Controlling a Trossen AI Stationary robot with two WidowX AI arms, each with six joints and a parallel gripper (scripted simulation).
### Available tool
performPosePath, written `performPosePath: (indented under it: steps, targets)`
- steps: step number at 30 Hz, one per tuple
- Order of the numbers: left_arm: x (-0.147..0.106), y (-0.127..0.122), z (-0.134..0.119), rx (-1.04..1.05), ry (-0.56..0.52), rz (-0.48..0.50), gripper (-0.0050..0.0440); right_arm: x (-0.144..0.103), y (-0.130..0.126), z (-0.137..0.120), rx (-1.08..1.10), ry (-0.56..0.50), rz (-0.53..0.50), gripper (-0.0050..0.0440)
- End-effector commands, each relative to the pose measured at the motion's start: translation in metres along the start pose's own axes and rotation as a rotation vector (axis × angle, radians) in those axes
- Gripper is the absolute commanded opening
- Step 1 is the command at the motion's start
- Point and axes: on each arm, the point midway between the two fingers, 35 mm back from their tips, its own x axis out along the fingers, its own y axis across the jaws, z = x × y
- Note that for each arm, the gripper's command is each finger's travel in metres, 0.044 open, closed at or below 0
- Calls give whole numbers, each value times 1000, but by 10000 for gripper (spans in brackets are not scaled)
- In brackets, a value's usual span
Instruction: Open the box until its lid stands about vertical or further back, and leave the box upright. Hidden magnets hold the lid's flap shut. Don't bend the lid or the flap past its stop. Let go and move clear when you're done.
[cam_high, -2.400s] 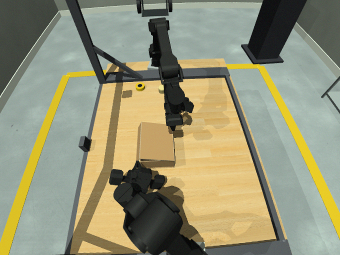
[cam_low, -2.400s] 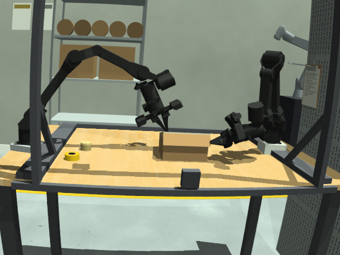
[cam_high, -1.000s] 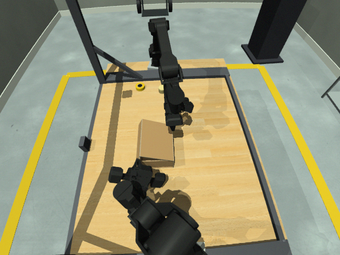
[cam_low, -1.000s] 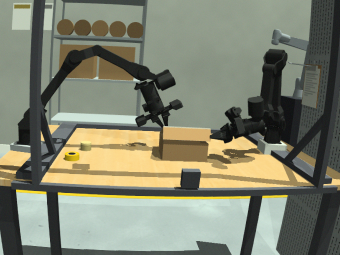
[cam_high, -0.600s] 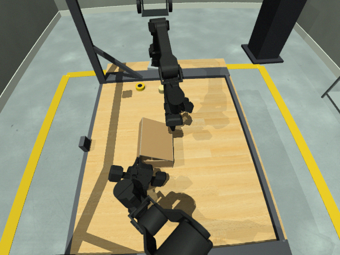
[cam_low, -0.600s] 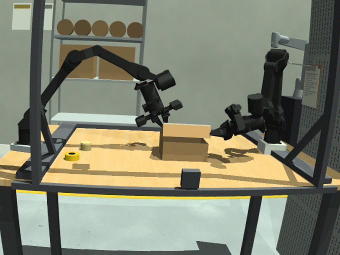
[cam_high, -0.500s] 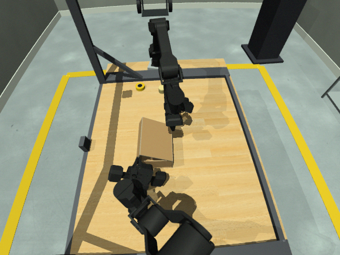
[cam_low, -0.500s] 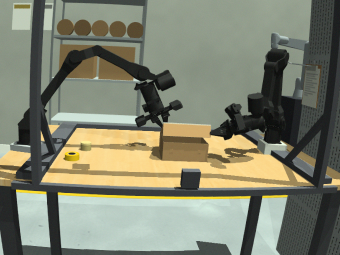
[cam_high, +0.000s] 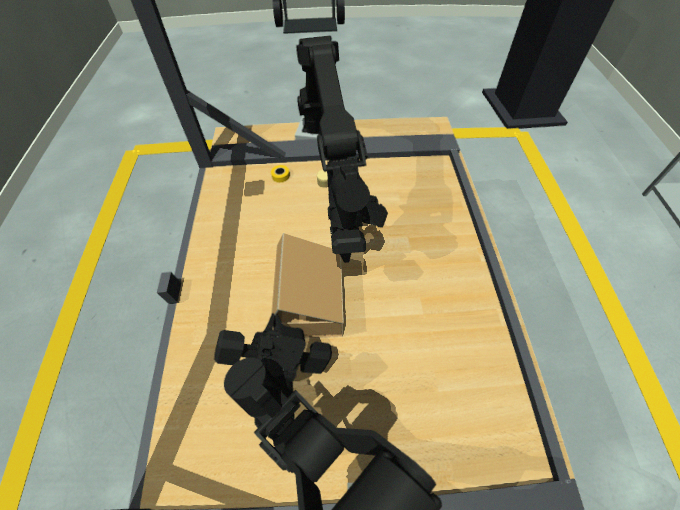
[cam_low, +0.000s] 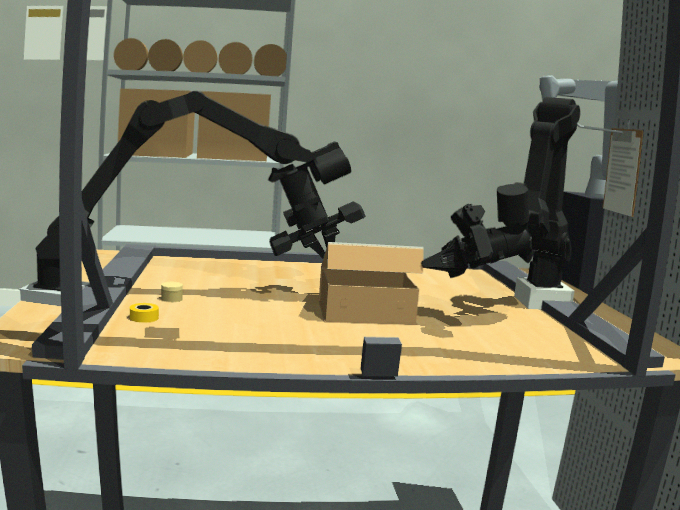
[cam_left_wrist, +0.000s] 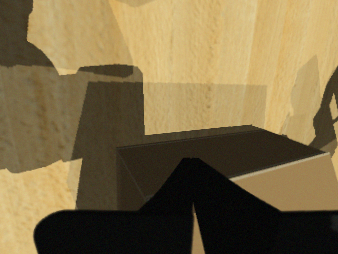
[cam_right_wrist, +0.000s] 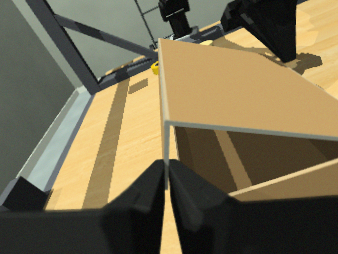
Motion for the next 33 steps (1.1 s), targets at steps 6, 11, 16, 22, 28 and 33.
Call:
performPosePath:
  steps: [6,11,16,22,28,33]
  targets:
    - [-6,-4,1,-1,-3,-15,-50,-2,10,11,24,-20,17,9]
    - [-6,-4,1,-1,-3,-15,-50,-3,11,12,24,-21,16,9]
    - [-6,-4,1,-1,-3,-15,-50,-5,11,14,24,-21,16,9]
    - [-6,-4,1,-1,-3,-15,-50,-5,12,15,24,-20,16,9]
    - [-6,-4,1,-1,-3,-15,-50,-7,12,17,24,-20,16,9]
    - [-6,-4,1,-1,-3,-15,-50,-8,12,19,24,-20,16,9]
